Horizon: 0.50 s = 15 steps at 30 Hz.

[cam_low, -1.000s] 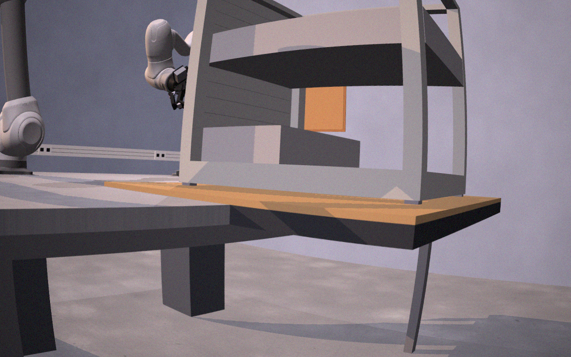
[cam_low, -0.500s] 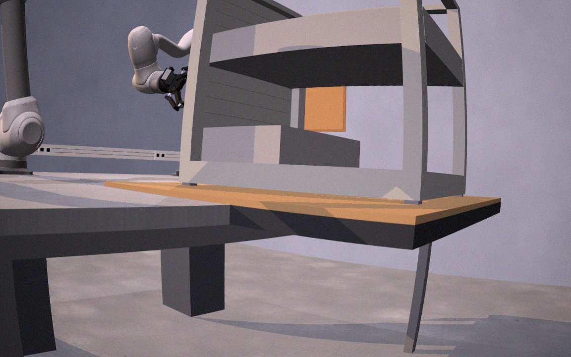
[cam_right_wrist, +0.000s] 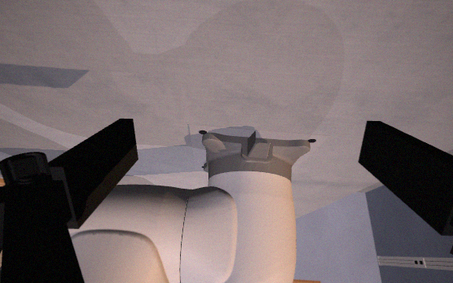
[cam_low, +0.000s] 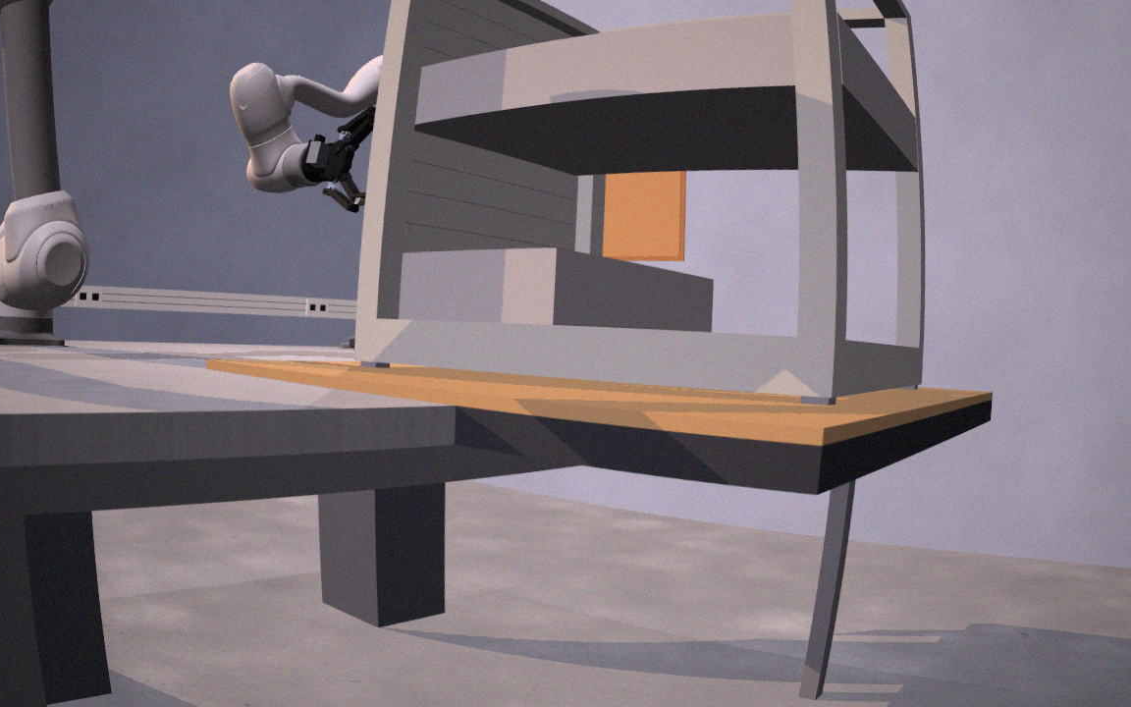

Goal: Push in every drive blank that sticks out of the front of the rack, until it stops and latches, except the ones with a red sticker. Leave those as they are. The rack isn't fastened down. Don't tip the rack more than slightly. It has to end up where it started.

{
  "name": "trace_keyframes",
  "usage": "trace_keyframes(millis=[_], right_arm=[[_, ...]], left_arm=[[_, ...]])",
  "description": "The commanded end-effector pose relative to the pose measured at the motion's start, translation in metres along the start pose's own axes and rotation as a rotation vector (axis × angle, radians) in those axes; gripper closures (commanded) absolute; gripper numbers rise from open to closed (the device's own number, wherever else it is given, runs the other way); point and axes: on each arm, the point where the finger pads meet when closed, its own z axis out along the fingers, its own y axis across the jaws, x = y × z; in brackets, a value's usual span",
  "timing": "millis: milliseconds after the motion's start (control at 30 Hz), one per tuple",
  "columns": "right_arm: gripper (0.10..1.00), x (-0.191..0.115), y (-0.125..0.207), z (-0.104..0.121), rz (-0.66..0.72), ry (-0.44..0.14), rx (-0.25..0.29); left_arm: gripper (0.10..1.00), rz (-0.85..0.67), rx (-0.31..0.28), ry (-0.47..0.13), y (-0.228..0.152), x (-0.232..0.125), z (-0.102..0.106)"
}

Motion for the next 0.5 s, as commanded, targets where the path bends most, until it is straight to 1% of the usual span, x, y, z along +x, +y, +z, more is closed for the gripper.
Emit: trace_keyframes(millis=[0,167,467], right_arm=[[0.098,0.0,-0.0001,-0.0005,0.0,0.001,0.0],[0.098,0.0,-0.0001,-0.0005,0.0,0.001,0.0],[0.098,0.0,-0.0001,-0.0005,0.0,0.001,0.0]], left_arm=[[0.098,0.048,0.026,-0.003,-0.007,0.0009,-0.0062],[0.098,0.085,0.045,-0.005,-0.0116,0.0016,-0.0114],[0.098,0.102,0.054,-0.007,-0.0137,0.002,-0.0138]])
